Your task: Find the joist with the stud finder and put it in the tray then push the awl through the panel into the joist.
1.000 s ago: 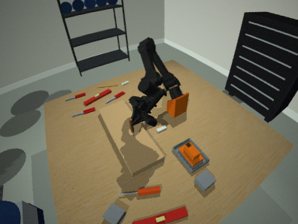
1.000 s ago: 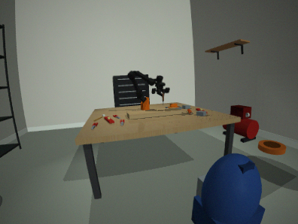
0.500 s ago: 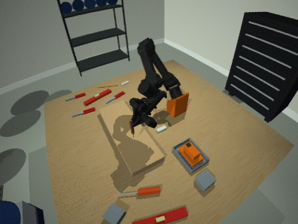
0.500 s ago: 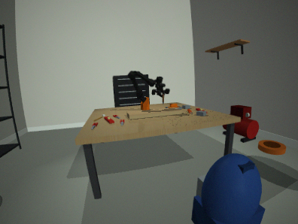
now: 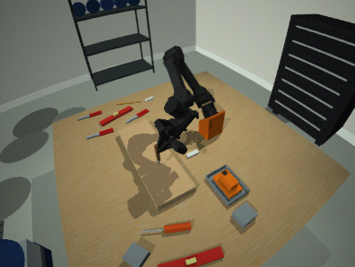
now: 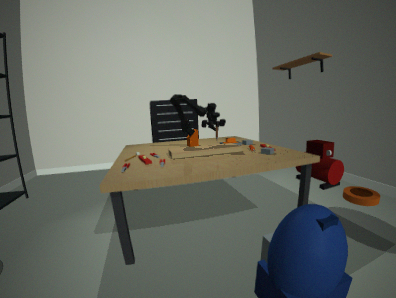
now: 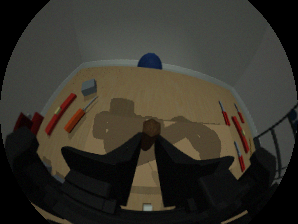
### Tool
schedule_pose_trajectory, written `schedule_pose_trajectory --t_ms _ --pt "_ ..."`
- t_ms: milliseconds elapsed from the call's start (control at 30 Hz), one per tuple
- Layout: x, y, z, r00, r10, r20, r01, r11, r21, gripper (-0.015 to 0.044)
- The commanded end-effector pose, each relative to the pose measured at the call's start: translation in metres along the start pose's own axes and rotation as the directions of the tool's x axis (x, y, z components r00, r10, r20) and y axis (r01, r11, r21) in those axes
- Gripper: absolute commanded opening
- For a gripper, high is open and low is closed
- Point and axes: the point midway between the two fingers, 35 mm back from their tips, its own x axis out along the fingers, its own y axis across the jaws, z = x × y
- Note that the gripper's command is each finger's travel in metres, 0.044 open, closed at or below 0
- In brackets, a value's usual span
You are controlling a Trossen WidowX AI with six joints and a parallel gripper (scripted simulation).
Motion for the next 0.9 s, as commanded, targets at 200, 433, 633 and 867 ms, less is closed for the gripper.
schedule_pose_trajectory --t_ms 200,433,633,867 --pt "0.005 0.001 -0.007 1.000 0.006 0.000 -0.006 1.000 -0.007 0.0000" --pt "0.012 0.001 -0.016 1.000 0.006 -0.001 -0.006 1.000 -0.008 0.0000" --pt "0.018 0.001 -0.023 1.000 0.006 0.000 -0.006 1.000 -0.008 0.0000" --pt "0.024 0.000 -0.031 1.000 0.005 0.001 -0.005 1.000 -0.009 0.0000"
